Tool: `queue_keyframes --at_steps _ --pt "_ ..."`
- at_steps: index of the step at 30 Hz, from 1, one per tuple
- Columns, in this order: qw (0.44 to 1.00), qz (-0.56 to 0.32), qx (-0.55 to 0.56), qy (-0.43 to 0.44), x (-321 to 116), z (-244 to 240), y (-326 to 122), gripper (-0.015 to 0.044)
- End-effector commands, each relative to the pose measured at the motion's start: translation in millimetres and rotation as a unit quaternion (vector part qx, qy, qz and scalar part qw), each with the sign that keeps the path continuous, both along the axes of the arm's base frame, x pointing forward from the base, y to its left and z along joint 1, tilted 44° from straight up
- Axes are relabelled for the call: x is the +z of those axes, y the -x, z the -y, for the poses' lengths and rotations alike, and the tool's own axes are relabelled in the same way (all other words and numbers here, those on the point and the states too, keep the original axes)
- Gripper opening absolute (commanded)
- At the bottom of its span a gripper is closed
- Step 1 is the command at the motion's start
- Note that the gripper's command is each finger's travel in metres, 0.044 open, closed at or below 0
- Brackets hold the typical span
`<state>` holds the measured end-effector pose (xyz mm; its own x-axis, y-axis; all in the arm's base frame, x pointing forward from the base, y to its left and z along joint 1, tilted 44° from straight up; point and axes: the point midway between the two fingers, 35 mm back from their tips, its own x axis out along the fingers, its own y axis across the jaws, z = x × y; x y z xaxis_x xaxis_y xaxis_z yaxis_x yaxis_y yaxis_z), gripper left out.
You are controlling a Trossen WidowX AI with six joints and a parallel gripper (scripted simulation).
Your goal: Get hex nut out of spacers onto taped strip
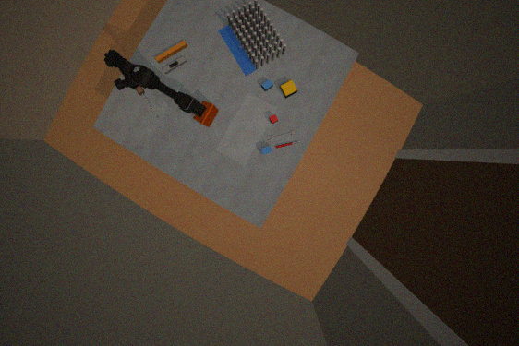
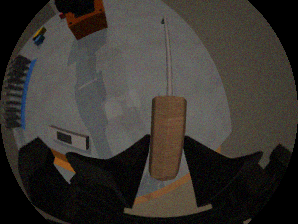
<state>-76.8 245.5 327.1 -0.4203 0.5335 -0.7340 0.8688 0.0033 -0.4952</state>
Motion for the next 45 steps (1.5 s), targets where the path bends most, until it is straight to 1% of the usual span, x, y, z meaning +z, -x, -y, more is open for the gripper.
queue_keyframes --at_steps 1,45 --pt "1.0 0.002 0.0 0.001 -4 -3 0 0.0" --pt "1.0 0.002 0.0 0.001 -33 -33 3 0.0"
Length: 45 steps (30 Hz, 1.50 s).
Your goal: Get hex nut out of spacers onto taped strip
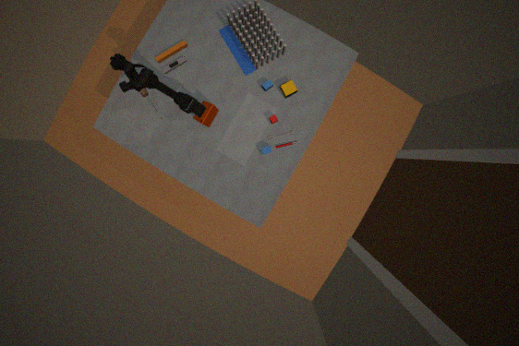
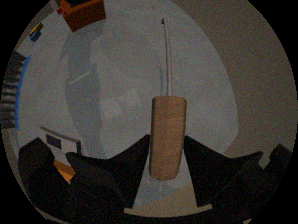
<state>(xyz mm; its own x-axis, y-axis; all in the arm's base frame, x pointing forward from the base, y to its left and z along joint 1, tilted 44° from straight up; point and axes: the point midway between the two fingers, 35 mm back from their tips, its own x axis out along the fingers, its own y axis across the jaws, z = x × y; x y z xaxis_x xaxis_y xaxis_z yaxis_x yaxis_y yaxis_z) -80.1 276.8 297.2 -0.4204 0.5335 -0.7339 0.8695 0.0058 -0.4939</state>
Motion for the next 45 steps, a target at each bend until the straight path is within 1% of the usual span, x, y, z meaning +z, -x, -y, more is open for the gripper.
queue_keyframes --at_steps 1,45 --pt "1.0 0.001 -0.001 0.002 -4 -3 0 0.0" --pt "1.0 0.001 -0.001 0.002 -37 -27 3 0.0"
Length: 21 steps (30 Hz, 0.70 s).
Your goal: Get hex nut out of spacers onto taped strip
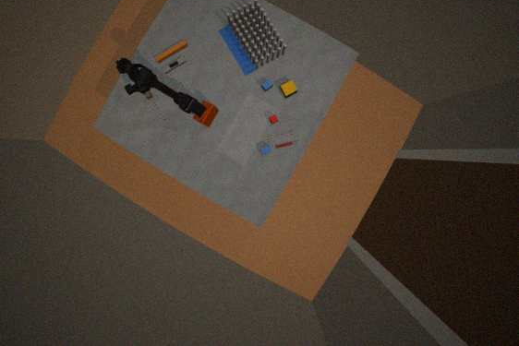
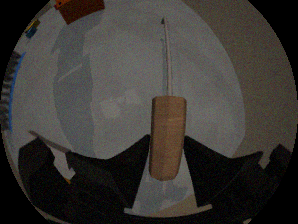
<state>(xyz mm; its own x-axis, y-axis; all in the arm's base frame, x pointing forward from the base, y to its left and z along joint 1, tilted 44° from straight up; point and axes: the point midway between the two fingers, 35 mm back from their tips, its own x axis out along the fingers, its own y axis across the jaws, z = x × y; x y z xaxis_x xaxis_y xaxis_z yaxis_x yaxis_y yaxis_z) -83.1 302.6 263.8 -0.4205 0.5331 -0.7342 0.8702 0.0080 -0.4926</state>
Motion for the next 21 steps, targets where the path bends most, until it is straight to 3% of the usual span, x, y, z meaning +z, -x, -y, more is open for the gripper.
queue_keyframes --at_steps 1,20,21 --pt "1.0 0.0 -0.002 0.002 -5 -2 0 0.0" --pt "1.0 0.0 -0.002 0.002 -19 -11 1 0.0" --pt "1.0 0.0 0.0 0.0 -16 -10 1 0.0026"
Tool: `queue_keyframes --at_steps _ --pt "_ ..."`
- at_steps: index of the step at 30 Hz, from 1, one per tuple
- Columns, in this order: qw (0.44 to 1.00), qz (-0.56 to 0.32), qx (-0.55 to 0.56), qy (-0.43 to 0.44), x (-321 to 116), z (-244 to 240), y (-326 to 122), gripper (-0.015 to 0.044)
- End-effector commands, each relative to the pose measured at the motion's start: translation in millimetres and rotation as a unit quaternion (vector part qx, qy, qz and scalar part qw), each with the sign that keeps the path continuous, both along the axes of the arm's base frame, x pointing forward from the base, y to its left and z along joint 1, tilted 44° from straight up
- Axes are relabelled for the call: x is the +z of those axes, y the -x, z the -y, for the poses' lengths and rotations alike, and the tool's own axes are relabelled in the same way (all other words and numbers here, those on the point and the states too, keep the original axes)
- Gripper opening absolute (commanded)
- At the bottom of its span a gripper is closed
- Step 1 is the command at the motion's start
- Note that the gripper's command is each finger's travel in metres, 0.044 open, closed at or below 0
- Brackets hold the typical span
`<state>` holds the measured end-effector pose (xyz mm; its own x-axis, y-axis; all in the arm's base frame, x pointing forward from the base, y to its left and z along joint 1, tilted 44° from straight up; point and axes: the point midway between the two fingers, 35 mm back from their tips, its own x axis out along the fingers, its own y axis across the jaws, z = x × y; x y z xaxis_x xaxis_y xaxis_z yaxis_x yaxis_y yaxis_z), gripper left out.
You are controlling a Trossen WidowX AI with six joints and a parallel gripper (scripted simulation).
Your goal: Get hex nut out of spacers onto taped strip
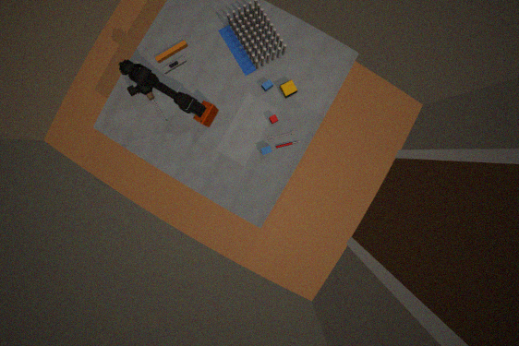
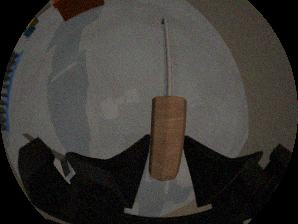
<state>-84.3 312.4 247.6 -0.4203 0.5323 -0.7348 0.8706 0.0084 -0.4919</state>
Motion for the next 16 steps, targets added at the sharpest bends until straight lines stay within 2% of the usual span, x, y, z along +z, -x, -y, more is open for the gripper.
queue_keyframes --at_steps 1,16 --pt "1.0 0.0 0.0 0.0 0.6 0.2 0.0 0.0052" --pt "1.0 0.0 0.0 0.0 0.6 0.2 0.0 0.044"
